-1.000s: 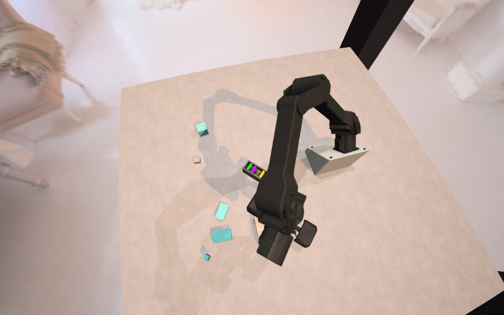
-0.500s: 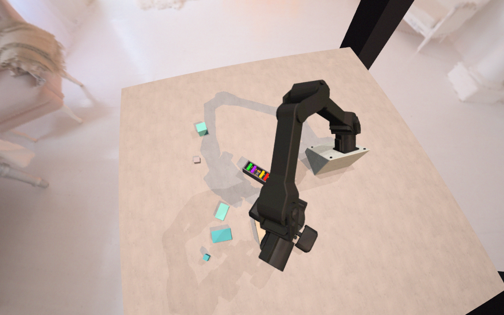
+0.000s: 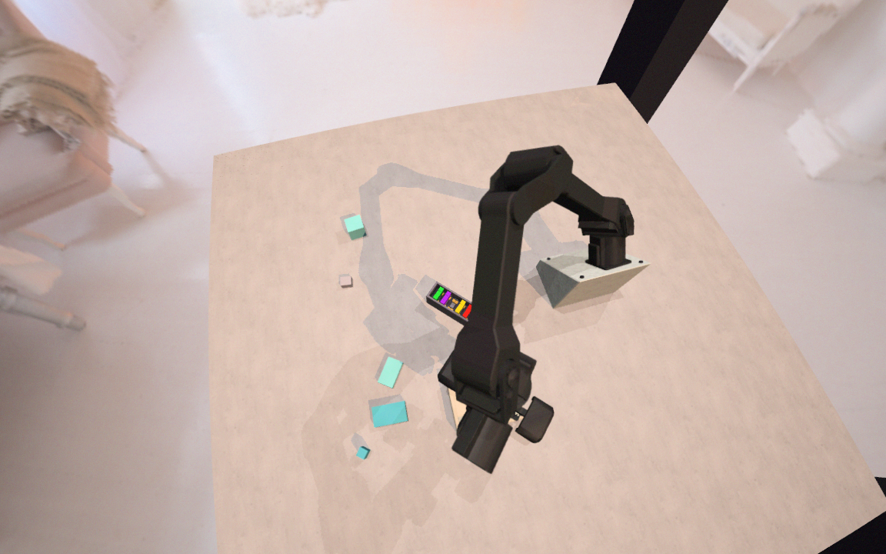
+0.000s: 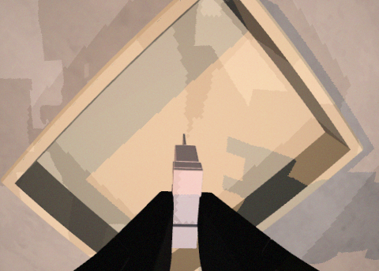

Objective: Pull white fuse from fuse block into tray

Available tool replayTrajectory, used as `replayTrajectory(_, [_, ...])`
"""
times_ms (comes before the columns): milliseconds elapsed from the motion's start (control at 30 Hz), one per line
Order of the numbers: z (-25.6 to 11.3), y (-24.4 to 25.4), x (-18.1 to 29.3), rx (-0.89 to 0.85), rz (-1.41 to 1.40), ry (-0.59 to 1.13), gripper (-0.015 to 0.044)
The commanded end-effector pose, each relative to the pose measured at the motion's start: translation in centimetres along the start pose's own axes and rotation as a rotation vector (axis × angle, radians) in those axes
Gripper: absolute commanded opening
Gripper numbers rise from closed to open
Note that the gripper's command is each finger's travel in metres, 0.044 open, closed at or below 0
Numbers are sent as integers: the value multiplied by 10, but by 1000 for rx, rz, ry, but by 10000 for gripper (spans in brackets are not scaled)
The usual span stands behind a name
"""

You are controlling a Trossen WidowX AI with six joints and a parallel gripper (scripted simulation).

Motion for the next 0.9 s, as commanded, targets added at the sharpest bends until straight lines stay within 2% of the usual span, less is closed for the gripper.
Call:
replayTrajectory(0, [-1,0,0,0,0,-2,53])
replayTrajectory(367, [-4,0,0,1,-1,-2,330])
replayTrajectory(500, [-37,1,0,3,-7,-2,330])
replayTrajectory(867, [-36,1,0,6,-11,-2,330])
Point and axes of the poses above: the point midway between the two fingers, 35 mm back from their tips, its own z axis out along the fingers, its own y axis across the jaws, x = y × z, the point moved 5 cm from there along -z, back along the fingers, and after that the axes turned 2 degrees about z, right-handed, at the moved point
